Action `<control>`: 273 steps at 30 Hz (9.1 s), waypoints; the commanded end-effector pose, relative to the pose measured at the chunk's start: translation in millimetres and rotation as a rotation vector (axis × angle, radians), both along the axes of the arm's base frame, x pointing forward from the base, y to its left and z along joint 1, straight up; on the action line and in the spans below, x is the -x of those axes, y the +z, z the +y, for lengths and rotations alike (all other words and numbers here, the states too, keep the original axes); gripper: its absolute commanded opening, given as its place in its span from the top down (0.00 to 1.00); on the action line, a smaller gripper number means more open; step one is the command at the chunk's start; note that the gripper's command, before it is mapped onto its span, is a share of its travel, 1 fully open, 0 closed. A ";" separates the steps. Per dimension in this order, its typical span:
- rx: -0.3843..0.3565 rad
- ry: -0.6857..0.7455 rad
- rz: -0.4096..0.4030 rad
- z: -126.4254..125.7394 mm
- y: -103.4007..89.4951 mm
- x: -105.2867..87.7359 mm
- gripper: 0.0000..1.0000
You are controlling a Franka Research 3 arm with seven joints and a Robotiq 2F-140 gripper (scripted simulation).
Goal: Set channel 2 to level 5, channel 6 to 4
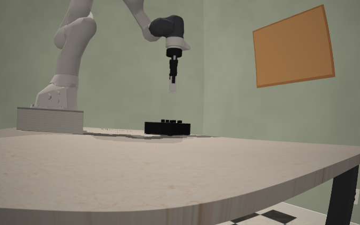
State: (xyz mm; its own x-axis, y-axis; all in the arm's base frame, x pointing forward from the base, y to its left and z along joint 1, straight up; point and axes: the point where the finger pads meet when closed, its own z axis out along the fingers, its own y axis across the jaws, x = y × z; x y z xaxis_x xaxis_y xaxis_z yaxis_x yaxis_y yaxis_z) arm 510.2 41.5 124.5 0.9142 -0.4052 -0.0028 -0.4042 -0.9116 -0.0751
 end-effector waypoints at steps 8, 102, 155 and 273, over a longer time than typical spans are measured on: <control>-0.066 -0.493 -0.012 -27.8 17.1 -17.6 0.00; -1.041 -3.641 0.164 -115.1 8.5 -20.0 0.00; -0.849 -3.995 0.175 -115.0 8.6 -20.0 0.00; 0.043 -0.682 0.041 12.0 -73.4 56.9 1.00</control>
